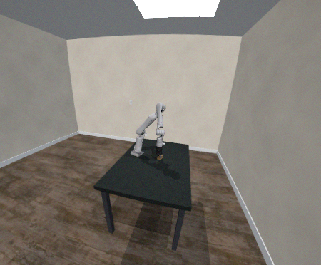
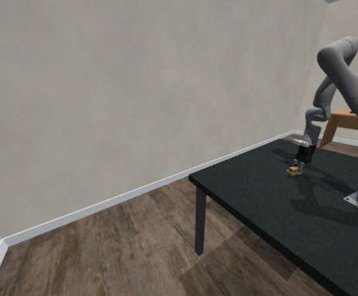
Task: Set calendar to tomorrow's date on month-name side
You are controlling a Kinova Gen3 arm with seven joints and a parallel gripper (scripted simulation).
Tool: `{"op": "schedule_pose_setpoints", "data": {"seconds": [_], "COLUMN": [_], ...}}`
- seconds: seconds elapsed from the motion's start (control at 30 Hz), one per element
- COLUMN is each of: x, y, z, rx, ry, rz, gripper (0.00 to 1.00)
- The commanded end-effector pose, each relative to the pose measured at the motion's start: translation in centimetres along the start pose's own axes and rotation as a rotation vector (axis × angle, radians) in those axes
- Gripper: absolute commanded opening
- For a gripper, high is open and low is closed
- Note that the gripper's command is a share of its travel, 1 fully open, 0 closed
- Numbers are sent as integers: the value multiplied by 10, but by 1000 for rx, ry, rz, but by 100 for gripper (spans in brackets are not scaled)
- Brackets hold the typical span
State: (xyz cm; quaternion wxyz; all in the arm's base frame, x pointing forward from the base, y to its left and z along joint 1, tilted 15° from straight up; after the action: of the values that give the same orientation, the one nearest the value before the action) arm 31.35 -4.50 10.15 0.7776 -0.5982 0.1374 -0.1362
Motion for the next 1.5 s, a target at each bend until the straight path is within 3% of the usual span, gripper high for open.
{"op": "schedule_pose_setpoints", "data": {"seconds": [0.0, 0.53, 0.77, 1.23, 1.47], "x": [0, 0, 0, 0, 0], "y": [0, -6, -22, -89, -99], "z": [0, 0, 0, 0, 0], "rx": [0, 0, 0, 0, 0], "ry": [0, 0, 0, 0, 0], "rz": [-1, -1, -1, -1, -1], "gripper": [57, 57, 57, 57, 57]}}
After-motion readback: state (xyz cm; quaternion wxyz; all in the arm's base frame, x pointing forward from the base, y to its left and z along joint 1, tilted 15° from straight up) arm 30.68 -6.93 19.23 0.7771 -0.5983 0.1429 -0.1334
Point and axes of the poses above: the point where the finger pads meet when closed, its own y axis out along the fingers, its own x axis across the jaws, z = x × y, the point moved 8 cm from there along -y, back along the fingers, and after that the axes turned 9 degrees about y, right-handed, at the moved point
